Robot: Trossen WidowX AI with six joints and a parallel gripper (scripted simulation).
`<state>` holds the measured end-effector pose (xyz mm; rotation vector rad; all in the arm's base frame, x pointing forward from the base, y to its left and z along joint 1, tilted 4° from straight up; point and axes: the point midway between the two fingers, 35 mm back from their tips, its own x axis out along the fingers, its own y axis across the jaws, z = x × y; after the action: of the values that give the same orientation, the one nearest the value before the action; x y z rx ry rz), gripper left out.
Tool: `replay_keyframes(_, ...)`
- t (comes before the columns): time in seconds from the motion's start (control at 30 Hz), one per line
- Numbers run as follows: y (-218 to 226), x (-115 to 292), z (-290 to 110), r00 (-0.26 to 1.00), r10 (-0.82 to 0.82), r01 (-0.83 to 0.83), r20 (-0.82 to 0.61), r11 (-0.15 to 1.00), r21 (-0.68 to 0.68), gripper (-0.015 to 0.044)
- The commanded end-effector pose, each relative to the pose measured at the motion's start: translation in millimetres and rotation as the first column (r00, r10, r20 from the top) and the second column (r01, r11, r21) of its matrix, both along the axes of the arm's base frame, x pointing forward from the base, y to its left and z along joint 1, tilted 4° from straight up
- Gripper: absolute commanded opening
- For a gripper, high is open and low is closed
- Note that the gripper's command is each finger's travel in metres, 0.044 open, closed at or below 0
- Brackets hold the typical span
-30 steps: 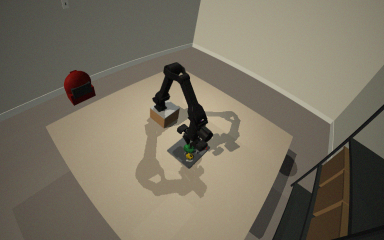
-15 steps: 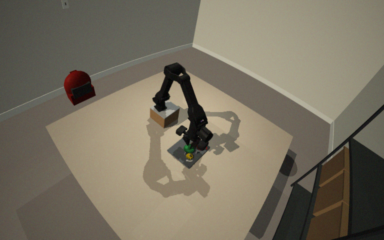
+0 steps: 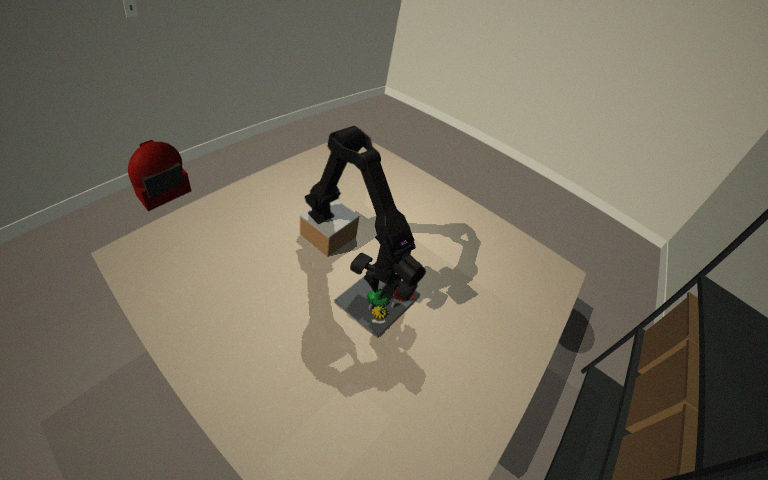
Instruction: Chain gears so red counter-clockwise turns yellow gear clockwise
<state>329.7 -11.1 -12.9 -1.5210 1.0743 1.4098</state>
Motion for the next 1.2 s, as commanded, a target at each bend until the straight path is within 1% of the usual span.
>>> replay_keyframes(0.0,0.1,0.4,1.2,0.999,-0.039,0.039,0.005,0.999,0.000,0.0131)
replay_keyframes(0.1,0.6,-0.1,3.2,0.995,-0.095,0.095,0.008,0.995,0.002,0.0140)
replay_keyframes(0.17,1.0,0.2,8.3,0.995,-0.099,0.099,0.009,0.995,0.002,0.0140)
replay_keyframes(0.37,4.1,-1.0,47.4,0.992,-0.126,0.126,0.011,0.992,0.003,0.0140)
replay_keyframes(0.5,4.2,-1.2,49.2,0.992,-0.128,0.128,0.011,0.992,0.003,0.0140)
replay_keyframes(0.53,4.1,-1.8,44.6,0.993,-0.118,0.118,0.004,0.993,0.003,0.0166)
replay_keyframes(0.67,7.2,-6.6,89.7,0.993,-0.118,0.118,0.004,0.993,0.004,0.0271)
replay_keyframes(0.87,7.4,-7.1,92.5,0.993,-0.118,0.118,0.004,0.993,0.004,0.0429)
replay_keyframes(0.9,7.4,-7.1,92.5,0.993,-0.118,0.118,0.004,0.993,0.004,0.0440)
replay_keyframes(1.17,7.4,-7.1,92.5,0.993,-0.118,0.118,0.004,0.993,0.004,0.0440)
